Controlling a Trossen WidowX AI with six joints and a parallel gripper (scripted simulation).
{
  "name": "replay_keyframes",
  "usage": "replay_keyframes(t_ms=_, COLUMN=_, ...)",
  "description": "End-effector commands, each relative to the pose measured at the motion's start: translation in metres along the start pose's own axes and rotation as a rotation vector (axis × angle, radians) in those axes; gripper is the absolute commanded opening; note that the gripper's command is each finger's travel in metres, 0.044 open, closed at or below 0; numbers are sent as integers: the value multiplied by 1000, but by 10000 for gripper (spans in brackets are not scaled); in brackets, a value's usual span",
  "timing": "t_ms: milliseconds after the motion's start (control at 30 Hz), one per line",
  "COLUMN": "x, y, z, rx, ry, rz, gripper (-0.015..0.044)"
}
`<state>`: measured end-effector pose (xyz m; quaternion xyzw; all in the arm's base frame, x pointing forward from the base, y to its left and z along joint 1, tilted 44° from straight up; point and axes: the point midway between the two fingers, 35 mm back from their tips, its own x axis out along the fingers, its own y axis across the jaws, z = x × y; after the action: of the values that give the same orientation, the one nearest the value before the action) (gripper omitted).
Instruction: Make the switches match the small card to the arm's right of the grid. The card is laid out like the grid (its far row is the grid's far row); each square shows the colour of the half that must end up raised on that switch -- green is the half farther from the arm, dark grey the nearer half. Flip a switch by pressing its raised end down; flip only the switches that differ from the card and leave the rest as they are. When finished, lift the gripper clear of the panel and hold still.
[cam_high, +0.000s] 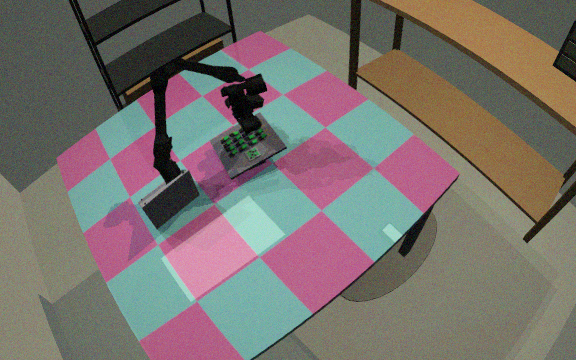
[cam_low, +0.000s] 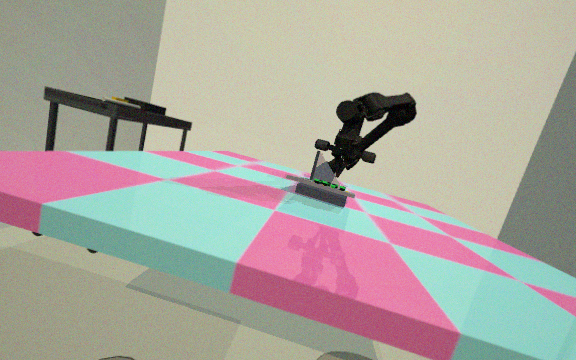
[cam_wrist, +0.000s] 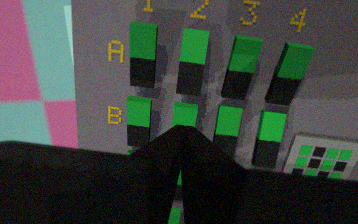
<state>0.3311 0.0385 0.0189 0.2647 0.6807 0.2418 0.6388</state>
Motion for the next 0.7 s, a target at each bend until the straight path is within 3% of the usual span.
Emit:
replay_keyframes(t_ms=0, x=7, y=0, z=-1, rx=8, ry=8, rz=6, gripper=0)
replay_keyframes(t_ms=667, x=21, y=0, z=-1, rx=8, ry=8, rz=7, gripper=0)
